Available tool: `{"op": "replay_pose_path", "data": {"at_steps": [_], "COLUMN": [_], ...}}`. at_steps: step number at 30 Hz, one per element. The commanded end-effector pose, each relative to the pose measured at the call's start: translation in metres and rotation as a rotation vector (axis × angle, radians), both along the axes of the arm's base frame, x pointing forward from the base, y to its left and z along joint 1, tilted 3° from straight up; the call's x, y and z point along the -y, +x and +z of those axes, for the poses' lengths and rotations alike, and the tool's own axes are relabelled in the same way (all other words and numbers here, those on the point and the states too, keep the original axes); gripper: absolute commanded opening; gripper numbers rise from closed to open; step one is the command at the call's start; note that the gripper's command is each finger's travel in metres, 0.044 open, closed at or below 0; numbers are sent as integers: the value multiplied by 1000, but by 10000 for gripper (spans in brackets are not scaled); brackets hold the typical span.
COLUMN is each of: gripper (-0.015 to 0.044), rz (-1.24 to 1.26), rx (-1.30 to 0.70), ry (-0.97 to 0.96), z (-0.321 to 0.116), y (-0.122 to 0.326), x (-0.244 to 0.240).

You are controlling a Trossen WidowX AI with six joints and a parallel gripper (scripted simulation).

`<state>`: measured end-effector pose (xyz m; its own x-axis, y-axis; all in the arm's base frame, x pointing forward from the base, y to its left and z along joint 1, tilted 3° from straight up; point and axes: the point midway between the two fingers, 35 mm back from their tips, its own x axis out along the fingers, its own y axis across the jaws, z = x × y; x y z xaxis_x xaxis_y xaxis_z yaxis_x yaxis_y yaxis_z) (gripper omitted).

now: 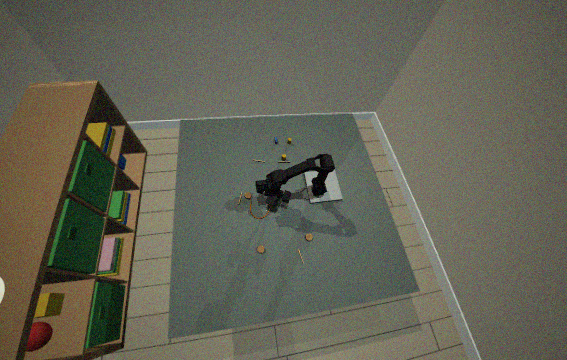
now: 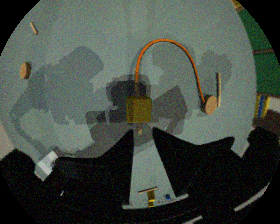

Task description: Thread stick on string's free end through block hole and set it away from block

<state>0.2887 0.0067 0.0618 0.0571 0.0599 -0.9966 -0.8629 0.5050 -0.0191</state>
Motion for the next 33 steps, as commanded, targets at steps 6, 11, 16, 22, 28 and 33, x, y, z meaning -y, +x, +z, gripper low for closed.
{"op": "replay_pose_path", "data": {"at_steps": [6,11,16,22,28,33], "gripper": [122,122,122,44,0,0], "rz": [-3,-3,-3,0,0,-7], "rx": [-12,-12,-12,-8,-8,-3], "ry": [-3,-3,-3,0,0,10], "z": [-17,-25,-26,-24,-24,-25], "y": [-2,-3,-3,-3,-3,-3], "x": [0,-1,-1,-1,-1,-1]}}
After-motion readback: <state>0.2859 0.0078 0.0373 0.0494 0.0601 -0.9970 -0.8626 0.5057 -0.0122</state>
